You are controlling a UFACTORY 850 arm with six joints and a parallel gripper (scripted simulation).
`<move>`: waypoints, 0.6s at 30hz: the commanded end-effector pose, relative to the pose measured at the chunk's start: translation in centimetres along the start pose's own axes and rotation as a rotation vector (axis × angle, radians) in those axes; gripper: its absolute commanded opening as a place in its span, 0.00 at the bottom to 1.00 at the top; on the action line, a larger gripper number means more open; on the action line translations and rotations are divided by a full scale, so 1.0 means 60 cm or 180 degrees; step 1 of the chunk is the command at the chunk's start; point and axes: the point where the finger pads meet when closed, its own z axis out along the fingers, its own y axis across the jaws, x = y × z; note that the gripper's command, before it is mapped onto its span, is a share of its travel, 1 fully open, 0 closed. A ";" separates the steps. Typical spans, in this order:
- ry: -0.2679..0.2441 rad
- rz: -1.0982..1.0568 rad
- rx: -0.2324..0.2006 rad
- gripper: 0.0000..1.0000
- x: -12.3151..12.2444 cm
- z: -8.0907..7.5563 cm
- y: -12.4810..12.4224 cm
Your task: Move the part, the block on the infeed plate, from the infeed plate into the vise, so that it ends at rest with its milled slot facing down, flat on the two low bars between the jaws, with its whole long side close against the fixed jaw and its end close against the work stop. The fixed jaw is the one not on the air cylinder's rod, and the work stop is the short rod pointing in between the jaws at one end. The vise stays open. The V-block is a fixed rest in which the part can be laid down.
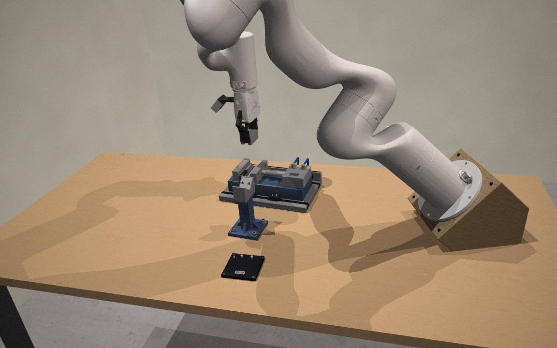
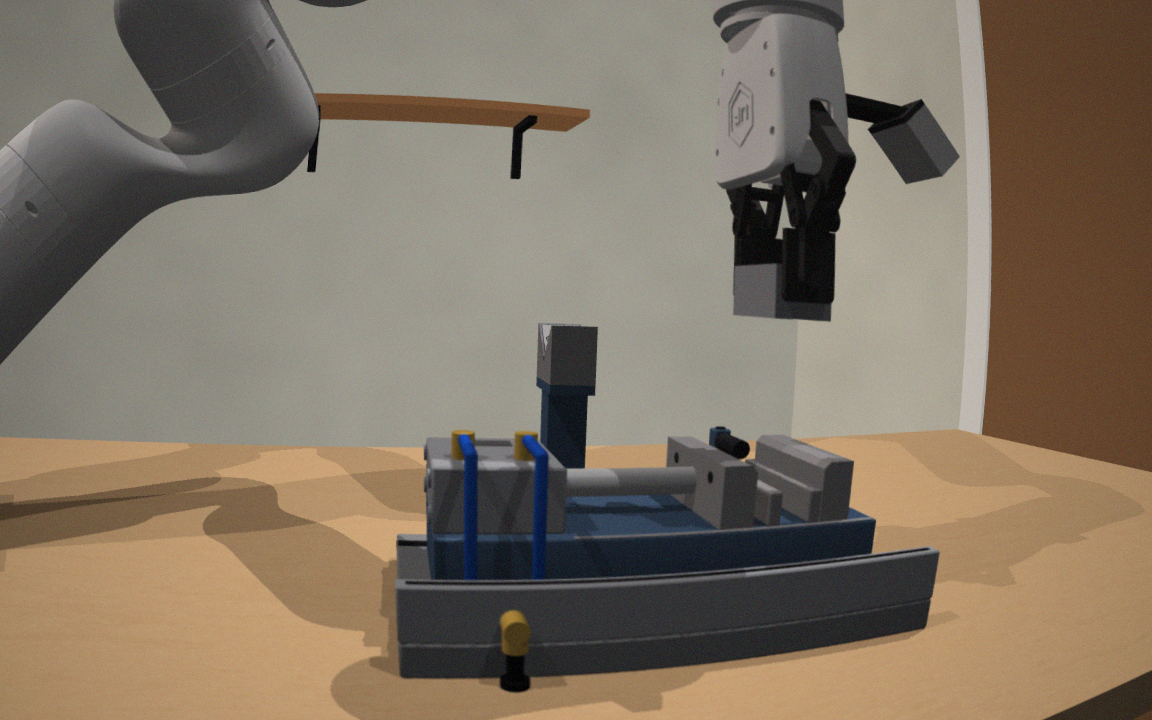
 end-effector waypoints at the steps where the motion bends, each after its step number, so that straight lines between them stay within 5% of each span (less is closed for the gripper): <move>1: 0.0005 -0.0002 -0.0002 0.00 0.001 0.017 0.000; 18: 0.0005 -0.0002 -0.0002 0.00 0.002 0.061 0.001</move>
